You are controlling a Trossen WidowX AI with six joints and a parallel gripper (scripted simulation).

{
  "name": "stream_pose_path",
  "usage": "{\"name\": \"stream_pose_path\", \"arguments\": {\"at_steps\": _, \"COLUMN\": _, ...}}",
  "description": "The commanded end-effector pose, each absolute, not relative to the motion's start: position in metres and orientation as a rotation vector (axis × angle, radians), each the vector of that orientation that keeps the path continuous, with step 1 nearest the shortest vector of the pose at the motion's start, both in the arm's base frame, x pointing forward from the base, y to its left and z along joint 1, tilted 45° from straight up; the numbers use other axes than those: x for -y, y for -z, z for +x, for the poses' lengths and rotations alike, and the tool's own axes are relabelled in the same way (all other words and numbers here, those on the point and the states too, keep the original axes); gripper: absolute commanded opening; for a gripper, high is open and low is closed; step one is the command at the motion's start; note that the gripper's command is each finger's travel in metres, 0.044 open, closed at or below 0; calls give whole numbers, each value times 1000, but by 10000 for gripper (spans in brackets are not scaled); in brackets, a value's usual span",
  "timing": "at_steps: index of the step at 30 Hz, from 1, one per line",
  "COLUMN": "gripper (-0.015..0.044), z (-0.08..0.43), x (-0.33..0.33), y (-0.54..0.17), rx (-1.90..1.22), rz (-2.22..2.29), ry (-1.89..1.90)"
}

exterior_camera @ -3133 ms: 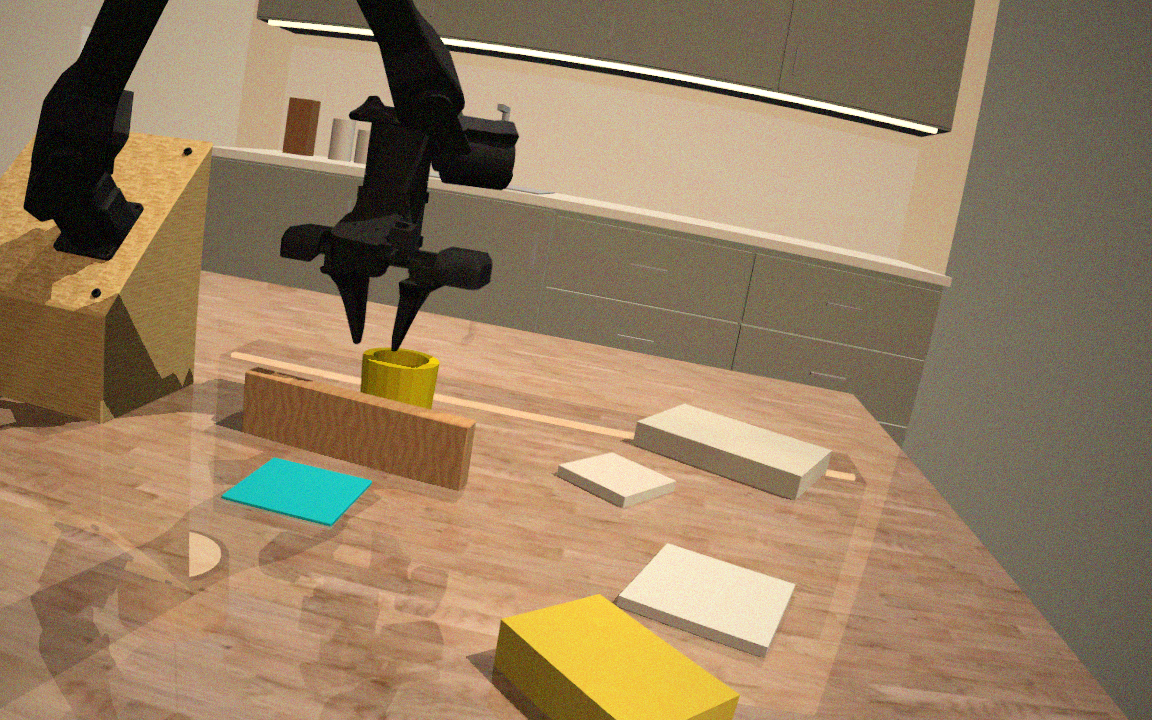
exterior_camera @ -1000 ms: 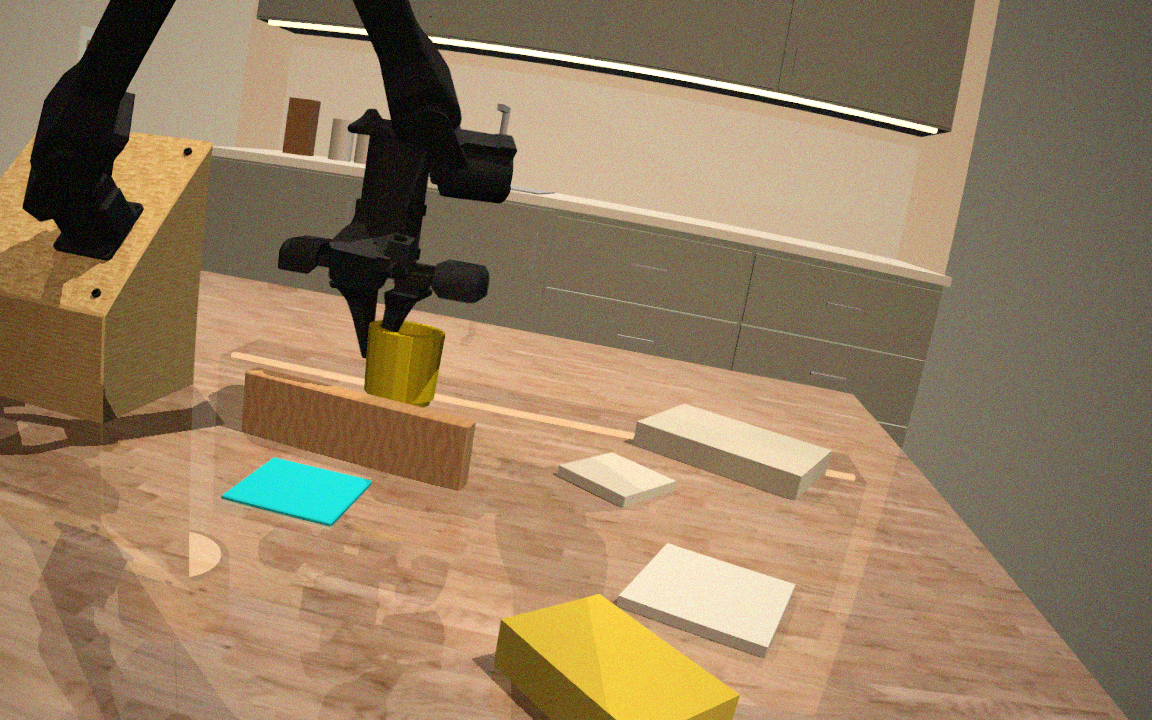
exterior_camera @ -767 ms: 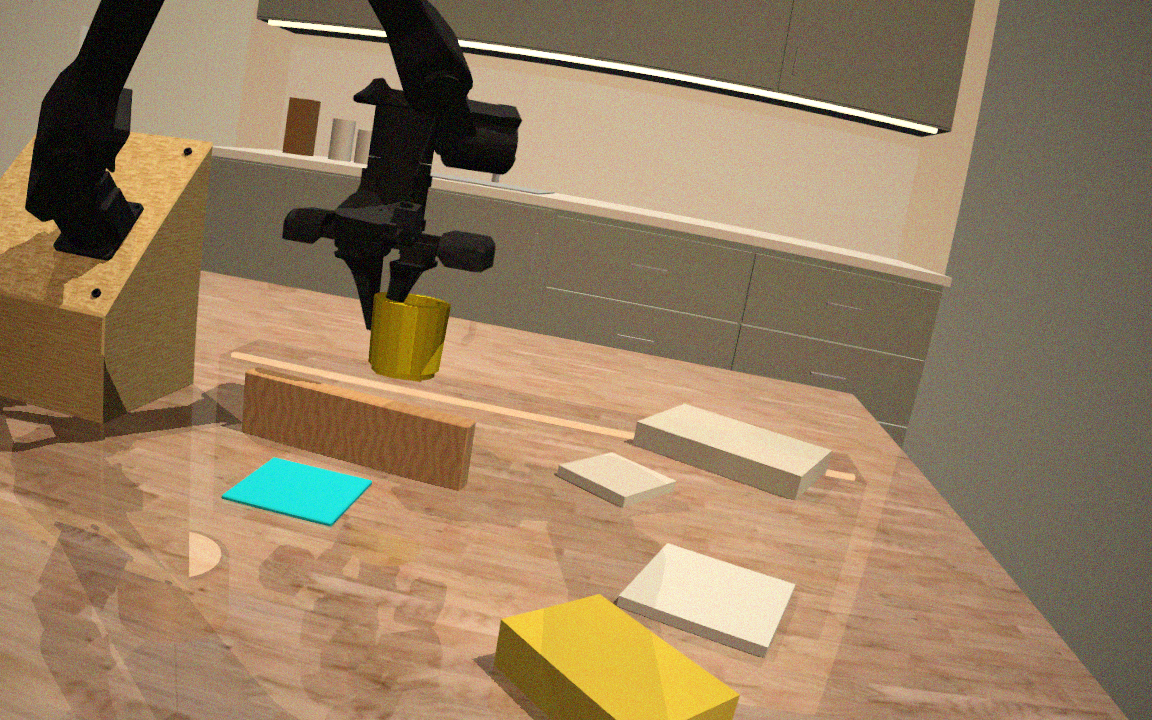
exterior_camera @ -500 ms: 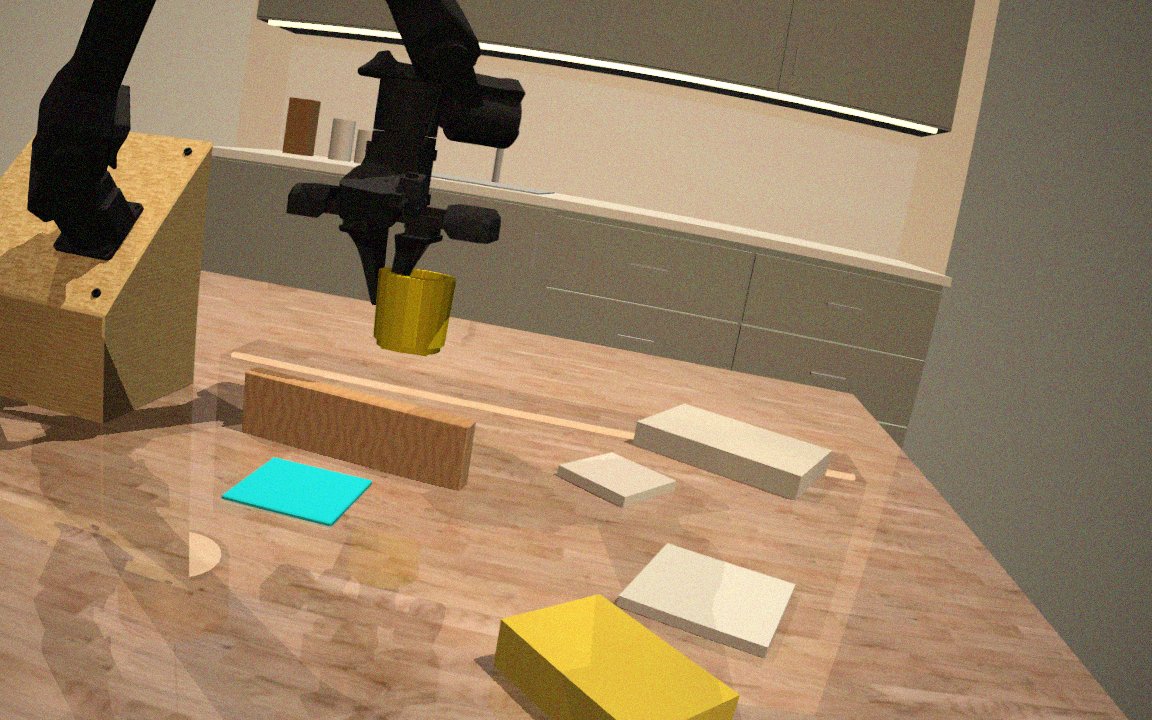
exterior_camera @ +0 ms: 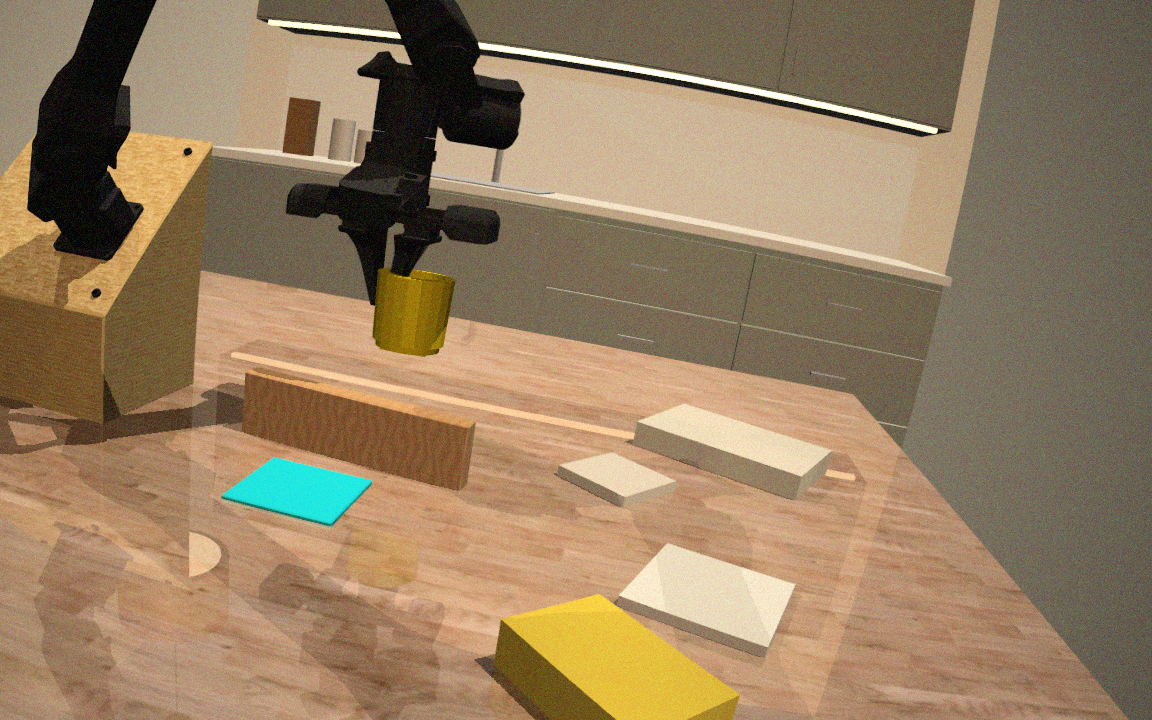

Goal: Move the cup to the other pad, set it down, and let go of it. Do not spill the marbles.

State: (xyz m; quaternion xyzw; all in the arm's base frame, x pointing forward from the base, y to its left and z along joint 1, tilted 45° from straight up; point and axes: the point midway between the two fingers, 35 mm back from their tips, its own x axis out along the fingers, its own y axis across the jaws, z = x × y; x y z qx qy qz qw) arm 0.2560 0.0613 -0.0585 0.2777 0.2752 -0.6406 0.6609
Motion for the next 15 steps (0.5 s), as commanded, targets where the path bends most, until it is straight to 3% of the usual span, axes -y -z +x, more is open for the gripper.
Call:
{"name": "stream_pose_path", "arguments": {"at_steps": 1, "gripper": 0, "z": 256, "x": -60, "y": 58, "rx": -623, "rz": 628, "ry": 1449}}
{"name": "stream_pose_path", "arguments": {"at_steps": 15, "gripper": 0, "z": 254, "x": -44, "y": 39, "rx": -624, "rz": 628, "ry": 1454}}
